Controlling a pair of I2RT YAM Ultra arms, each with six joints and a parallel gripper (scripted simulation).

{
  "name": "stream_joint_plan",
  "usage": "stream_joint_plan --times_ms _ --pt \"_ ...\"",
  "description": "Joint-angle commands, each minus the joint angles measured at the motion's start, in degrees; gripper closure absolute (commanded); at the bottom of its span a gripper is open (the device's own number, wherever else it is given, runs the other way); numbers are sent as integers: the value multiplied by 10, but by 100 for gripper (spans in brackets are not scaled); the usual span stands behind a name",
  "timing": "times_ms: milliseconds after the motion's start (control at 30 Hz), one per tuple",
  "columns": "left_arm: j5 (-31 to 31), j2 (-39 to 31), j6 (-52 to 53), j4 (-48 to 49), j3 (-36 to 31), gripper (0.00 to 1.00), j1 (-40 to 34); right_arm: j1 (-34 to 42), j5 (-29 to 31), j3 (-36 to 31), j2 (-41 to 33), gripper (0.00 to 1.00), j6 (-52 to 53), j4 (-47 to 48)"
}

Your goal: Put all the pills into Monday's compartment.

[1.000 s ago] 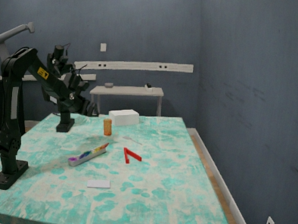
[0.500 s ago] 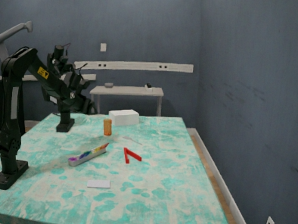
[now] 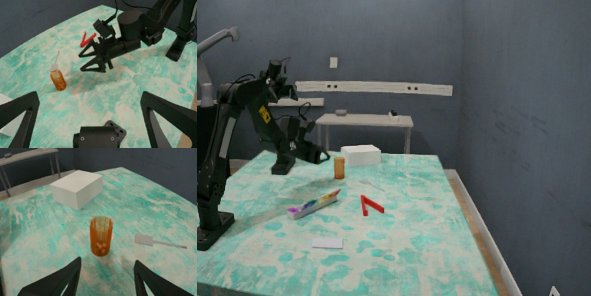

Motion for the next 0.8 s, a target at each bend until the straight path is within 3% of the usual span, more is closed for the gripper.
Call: stream_joint_plan --times_ms 0,333,767 --pt "0 13 3 8 4 0 2 13 45 11 43 35 6 116" --pt "0 13 3 8 4 0 2 33 85 61 168 35 -8 224" --pt "0 13 3 8 4 0 2 31 80 74 179 35 -11 220"
